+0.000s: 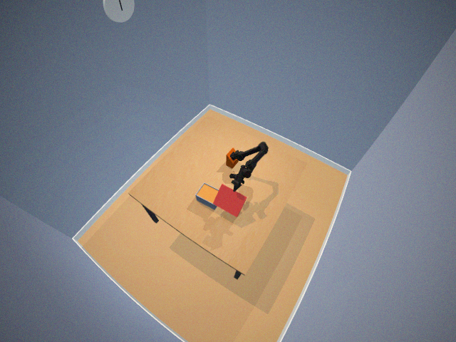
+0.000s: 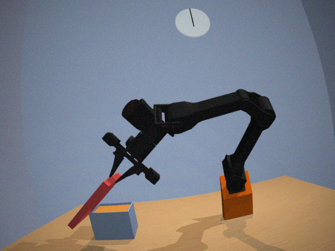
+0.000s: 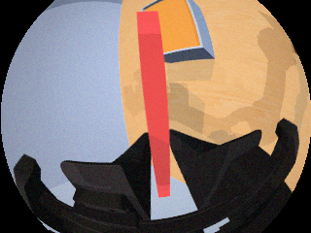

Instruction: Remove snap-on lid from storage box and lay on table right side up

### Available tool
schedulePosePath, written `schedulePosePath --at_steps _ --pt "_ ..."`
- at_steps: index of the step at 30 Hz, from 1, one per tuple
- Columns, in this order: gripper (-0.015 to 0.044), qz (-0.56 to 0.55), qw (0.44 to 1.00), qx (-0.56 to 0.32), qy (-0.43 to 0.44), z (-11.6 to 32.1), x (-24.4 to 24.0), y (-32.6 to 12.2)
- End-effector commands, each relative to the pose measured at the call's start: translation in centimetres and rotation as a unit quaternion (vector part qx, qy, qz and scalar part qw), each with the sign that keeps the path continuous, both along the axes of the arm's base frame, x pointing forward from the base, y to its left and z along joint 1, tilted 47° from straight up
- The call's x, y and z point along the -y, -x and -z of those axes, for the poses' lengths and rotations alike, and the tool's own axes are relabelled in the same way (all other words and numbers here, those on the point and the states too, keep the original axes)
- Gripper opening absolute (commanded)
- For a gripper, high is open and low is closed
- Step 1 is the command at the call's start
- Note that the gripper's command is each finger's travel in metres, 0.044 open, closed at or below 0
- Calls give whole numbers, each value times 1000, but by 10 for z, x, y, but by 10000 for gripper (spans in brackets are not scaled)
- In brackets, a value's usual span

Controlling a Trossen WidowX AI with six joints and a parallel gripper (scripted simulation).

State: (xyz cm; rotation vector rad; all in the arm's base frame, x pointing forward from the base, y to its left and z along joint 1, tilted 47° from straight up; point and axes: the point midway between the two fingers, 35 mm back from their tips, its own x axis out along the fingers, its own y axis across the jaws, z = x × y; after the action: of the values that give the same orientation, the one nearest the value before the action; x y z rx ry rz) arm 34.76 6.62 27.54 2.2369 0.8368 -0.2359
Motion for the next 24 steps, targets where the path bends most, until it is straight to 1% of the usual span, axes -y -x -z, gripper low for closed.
schedulePosePath --at_steps 1,24 --pt "0 3 1000 11 -2 -15 -5 3" --pt "0 3 1000 12 -4 -48 -35 14"
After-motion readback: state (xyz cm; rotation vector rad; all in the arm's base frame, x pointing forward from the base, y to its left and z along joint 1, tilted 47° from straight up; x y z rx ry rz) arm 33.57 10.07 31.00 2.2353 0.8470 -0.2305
